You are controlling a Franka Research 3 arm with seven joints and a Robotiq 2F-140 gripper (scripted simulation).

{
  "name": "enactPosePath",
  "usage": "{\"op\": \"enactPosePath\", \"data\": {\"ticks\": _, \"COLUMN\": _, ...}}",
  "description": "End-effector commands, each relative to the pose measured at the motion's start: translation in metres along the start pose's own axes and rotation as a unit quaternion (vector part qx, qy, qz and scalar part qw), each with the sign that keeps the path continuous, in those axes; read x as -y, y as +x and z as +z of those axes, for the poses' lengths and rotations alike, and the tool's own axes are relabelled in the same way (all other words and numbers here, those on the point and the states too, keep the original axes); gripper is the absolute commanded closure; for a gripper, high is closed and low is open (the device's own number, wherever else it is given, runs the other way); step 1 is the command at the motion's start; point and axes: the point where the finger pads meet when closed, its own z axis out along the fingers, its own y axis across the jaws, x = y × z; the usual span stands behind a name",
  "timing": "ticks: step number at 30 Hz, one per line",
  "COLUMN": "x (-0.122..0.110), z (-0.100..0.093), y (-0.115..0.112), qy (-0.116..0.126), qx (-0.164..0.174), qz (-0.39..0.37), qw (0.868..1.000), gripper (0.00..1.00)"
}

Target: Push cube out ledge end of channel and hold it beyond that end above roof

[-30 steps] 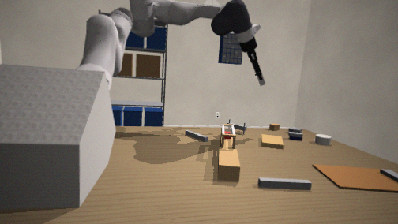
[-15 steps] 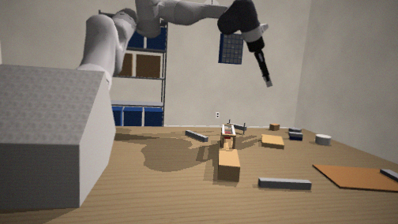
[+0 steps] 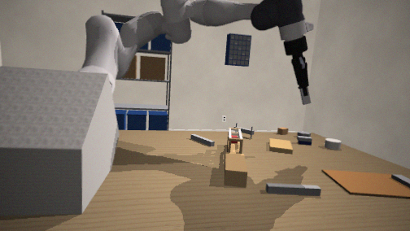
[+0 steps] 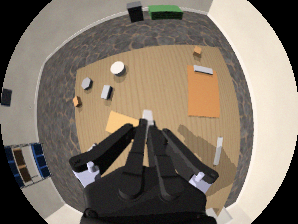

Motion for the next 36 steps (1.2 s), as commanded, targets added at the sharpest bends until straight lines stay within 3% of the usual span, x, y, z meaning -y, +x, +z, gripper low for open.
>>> {"op": "enactPosePath", "data": {"ticks": 1, "x": -0.069, "z": 0.006, "y": -0.010, "qy": -0.015, "qx": 0.043, "qz": -0.060, "qw": 0.997, "gripper": 1.00}}
{"op": "enactPosePath", "data": {"ticks": 2, "x": -0.078, "z": 0.006, "y": -0.011, "qy": -0.015, "qx": 0.043, "qz": -0.060, "qw": 0.997, "gripper": 1.00}}
{"op": "enactPosePath", "data": {"ticks": 3, "x": -0.109, "z": 0.006, "y": -0.016, "qy": -0.026, "qx": 0.059, "qz": -0.064, "qw": 0.996, "gripper": 1.00}}
{"op": "enactPosePath", "data": {"ticks": 4, "x": -0.119, "z": 0.006, "y": -0.018, "qy": -0.026, "qx": 0.059, "qz": -0.064, "qw": 0.996, "gripper": 1.00}}
{"op": "enactPosePath", "data": {"ticks": 7, "x": -0.184, "z": 0.005, "y": -0.034, "qy": -0.044, "qx": 0.093, "qz": -0.070, "qw": 0.992, "gripper": 1.00}}
{"op": "enactPosePath", "data": {"ticks": 9, "x": -0.184, "z": 0.005, "y": -0.034, "qy": -0.044, "qx": 0.093, "qz": -0.070, "qw": 0.992, "gripper": 1.00}}
{"op": "enactPosePath", "data": {"ticks": 10, "x": -0.225, "z": 0.005, "y": -0.049, "qy": -0.050, "qx": 0.109, "qz": -0.073, "qw": 0.990, "gripper": 1.00}}
{"op": "enactPosePath", "data": {"ticks": 11, "x": -0.248, "z": 0.004, "y": -0.058, "qy": -0.056, "qx": 0.124, "qz": -0.074, "qw": 0.988, "gripper": 1.00}}
{"op": "enactPosePath", "data": {"ticks": 17, "x": -0.336, "z": -0.001, "y": -0.103, "qy": -0.066, "qx": 0.172, "qz": -0.078, "qw": 0.980, "gripper": 1.00}}
{"op": "enactPosePath", "data": {"ticks": 20, "x": -0.346, "z": -0.002, "y": -0.109, "qy": -0.066, "qx": 0.178, "qz": -0.078, "qw": 0.979, "gripper": 1.00}}
{"op": "enactPosePath", "data": {"ticks": 36, "x": -0.346, "z": -0.002, "y": -0.110, "qy": -0.067, "qx": 0.178, "qz": -0.078, "qw": 0.979, "gripper": 1.00}}
